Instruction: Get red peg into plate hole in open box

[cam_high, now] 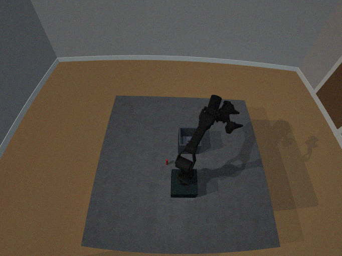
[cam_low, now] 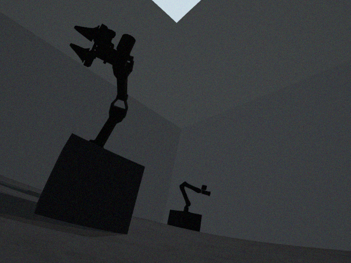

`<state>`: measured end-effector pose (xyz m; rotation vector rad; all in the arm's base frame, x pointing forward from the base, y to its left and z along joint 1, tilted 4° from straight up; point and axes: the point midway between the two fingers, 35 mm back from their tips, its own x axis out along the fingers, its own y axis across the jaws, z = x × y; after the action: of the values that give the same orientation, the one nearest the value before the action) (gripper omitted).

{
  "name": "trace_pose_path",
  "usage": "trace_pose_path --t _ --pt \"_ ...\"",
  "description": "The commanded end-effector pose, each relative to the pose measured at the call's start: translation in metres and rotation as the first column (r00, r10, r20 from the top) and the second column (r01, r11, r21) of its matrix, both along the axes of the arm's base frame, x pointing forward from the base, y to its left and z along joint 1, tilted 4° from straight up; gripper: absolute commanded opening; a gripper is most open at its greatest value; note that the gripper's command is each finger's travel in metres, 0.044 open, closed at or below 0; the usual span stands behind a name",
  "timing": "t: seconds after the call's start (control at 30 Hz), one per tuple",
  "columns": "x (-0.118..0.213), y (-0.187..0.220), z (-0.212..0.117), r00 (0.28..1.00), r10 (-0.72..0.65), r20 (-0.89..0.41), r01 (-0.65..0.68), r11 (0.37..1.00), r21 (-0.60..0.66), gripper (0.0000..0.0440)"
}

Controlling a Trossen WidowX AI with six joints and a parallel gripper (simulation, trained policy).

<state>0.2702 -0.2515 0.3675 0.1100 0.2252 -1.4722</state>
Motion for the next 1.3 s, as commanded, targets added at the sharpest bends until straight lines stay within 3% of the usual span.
trace_pose_path --t 0.0,0.33,0.7,1.0,1.27 --pt "0.005 0.009 -0.003 0.998 0.030 0.057 -0.031 0.999 0.019 0.0440" --pt "0.021 0.049 -0.009 0.950 0.126 0.287 -0.158 0.983 0.093 0.0440" --pt "0.035 0.102 -0.019 0.829 0.177 0.530 -0.328 0.922 0.205 0.0440" --pt "0.042 0.153 -0.032 0.713 0.148 0.685 -0.478 0.818 0.321 0.0439" --pt "0.041 0.204 -0.047 0.639 0.065 0.766 -0.594 0.674 0.438 0.0435"
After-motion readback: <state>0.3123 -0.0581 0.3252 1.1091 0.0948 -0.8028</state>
